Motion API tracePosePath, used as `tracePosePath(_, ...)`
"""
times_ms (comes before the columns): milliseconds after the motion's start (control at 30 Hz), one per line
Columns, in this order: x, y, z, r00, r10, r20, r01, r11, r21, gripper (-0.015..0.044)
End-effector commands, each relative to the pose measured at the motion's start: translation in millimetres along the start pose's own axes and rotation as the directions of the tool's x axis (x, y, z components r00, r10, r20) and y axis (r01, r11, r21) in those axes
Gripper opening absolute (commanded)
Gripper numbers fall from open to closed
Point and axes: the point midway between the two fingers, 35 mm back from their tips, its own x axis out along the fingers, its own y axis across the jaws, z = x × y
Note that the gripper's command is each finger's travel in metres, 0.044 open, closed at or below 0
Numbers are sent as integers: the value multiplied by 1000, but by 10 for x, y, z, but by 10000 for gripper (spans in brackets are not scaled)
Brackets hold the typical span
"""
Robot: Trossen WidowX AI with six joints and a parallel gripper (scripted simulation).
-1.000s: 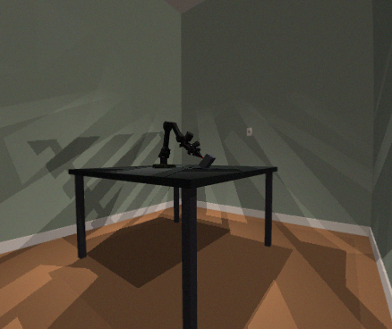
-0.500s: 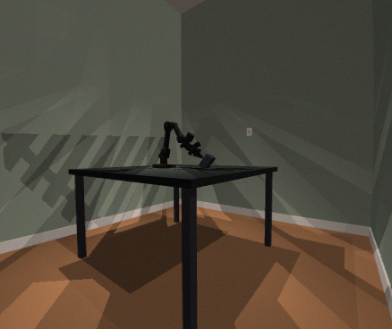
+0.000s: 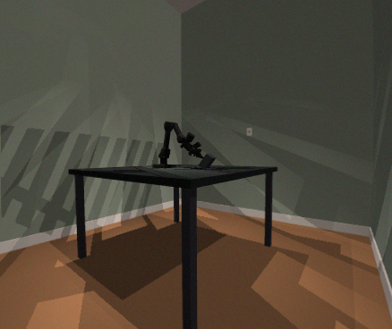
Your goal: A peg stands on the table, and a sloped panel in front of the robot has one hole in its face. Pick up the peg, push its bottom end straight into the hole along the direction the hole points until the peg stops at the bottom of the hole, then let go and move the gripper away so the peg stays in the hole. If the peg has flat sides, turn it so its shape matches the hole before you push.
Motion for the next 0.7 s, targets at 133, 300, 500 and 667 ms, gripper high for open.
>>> tracePosePath(133, -2, 0, 1, 1000, 0, 0, 0, 1000, 0, 157)
tracePosePath(300, -2, 0, 1, 1000, 0, 0, 0, 1000, 0, 289)
tracePosePath(500, -33, -3, 5, 1000, 0, 0, 0, 1000, 0, 440)
tracePosePath(667, -95, -10, 12, 1000, -1, 0, 1, 1000, 0, 440)
